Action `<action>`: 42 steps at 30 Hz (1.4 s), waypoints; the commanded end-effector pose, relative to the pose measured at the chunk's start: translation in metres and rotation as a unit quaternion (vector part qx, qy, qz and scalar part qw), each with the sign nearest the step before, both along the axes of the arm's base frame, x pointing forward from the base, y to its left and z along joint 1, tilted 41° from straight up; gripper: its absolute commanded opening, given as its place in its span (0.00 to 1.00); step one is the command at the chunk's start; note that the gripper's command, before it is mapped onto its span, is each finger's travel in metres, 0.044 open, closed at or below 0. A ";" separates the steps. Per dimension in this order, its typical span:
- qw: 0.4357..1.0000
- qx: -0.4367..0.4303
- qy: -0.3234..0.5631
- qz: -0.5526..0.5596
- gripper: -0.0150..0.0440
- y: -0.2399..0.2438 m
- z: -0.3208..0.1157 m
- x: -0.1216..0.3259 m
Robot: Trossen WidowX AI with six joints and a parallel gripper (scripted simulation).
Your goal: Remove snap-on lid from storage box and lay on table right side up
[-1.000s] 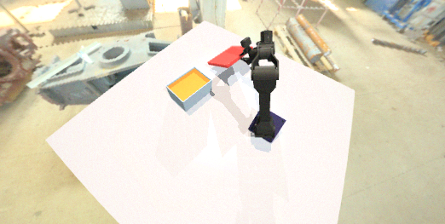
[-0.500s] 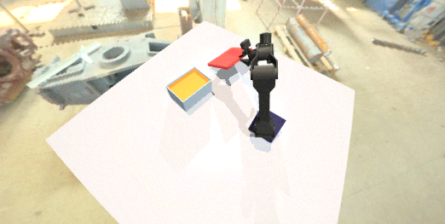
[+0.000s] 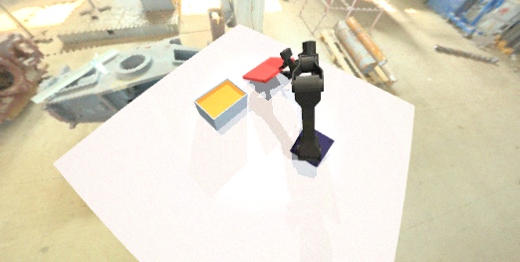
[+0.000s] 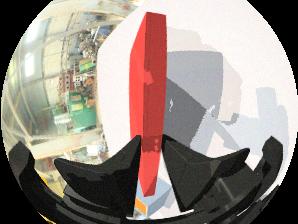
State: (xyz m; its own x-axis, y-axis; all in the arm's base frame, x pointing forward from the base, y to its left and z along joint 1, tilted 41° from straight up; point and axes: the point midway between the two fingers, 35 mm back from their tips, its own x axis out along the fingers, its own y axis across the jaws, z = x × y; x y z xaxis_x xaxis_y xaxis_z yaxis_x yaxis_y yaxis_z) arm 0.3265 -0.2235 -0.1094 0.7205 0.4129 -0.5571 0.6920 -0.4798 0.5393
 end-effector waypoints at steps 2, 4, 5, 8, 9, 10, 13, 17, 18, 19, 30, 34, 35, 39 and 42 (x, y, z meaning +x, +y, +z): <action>1.000 0.001 0.001 -0.001 0.25 0.003 -0.004 -0.001; 1.000 0.001 0.001 -0.001 0.25 0.004 -0.006 -0.001; 1.000 0.001 0.001 -0.001 0.25 0.005 -0.006 -0.001; 1.000 0.001 0.001 -0.001 0.25 0.006 -0.008 -0.001; 1.000 0.001 0.001 -0.001 0.25 0.007 -0.009 -0.001; 1.000 0.001 0.001 -0.001 0.25 0.007 -0.009 -0.001; 1.000 0.002 0.001 -0.001 0.25 0.009 -0.011 -0.001; 1.000 0.002 0.001 -0.001 0.25 0.011 -0.014 -0.002; 1.000 0.002 0.001 -0.001 0.25 0.012 -0.014 -0.002; 1.000 0.002 0.001 -0.001 0.25 0.012 -0.015 -0.002; 1.000 0.002 0.001 -0.001 0.25 0.018 -0.022 -0.002; 1.000 0.002 0.001 -0.001 0.25 0.020 -0.024 -0.003; 1.000 0.002 0.001 -0.001 0.25 0.020 -0.025 -0.003; 1.000 0.002 0.001 -0.001 0.25 0.022 -0.027 -0.003; 1.000 0.002 0.001 -0.001 0.25 0.024 -0.029 -0.003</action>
